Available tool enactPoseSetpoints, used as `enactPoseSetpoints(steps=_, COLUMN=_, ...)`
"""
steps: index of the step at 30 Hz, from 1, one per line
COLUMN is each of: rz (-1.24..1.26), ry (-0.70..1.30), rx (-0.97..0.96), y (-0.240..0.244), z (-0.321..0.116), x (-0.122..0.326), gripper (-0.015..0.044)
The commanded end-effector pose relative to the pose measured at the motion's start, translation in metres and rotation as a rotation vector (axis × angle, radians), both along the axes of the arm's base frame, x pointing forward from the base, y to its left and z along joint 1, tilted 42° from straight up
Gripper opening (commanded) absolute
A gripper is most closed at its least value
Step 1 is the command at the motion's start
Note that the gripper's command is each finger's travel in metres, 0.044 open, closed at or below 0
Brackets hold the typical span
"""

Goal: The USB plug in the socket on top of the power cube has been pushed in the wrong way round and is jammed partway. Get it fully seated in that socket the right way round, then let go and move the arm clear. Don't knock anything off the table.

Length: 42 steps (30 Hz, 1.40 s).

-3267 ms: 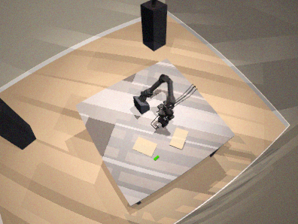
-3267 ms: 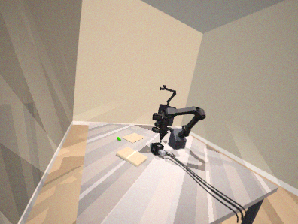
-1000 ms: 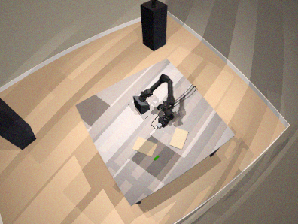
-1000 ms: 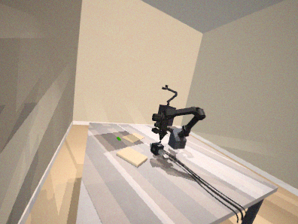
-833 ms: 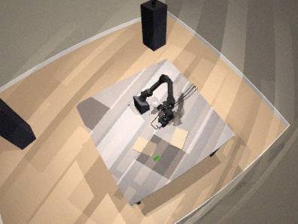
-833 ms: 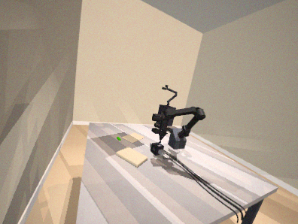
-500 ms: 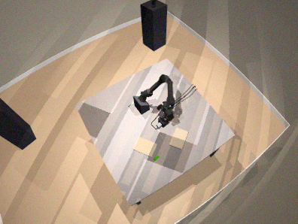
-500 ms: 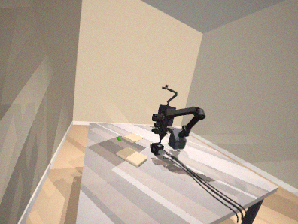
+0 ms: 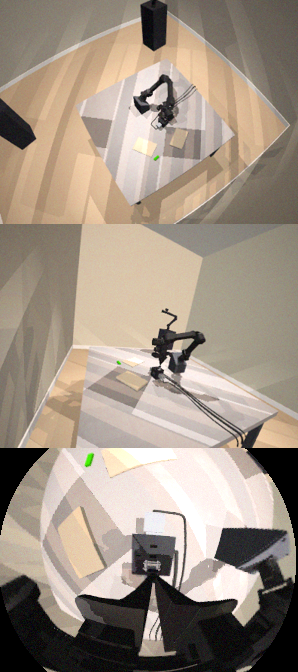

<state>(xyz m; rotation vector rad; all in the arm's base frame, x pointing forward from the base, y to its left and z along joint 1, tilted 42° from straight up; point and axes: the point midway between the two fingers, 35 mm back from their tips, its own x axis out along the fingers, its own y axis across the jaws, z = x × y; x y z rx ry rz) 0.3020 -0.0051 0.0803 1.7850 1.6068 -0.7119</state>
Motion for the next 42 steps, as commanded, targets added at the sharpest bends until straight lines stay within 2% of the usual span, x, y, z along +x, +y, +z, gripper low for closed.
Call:
enactPoseSetpoints(steps=1, rz=0.004, ry=-0.004, rx=0.001, y=0.0003, z=-0.0008, x=-0.0001, gripper=0.0)
enactPoseSetpoints(steps=42, rz=0.013, ry=-0.013, rx=0.0, y=0.0028, z=-0.0052, x=0.0003, gripper=0.0)
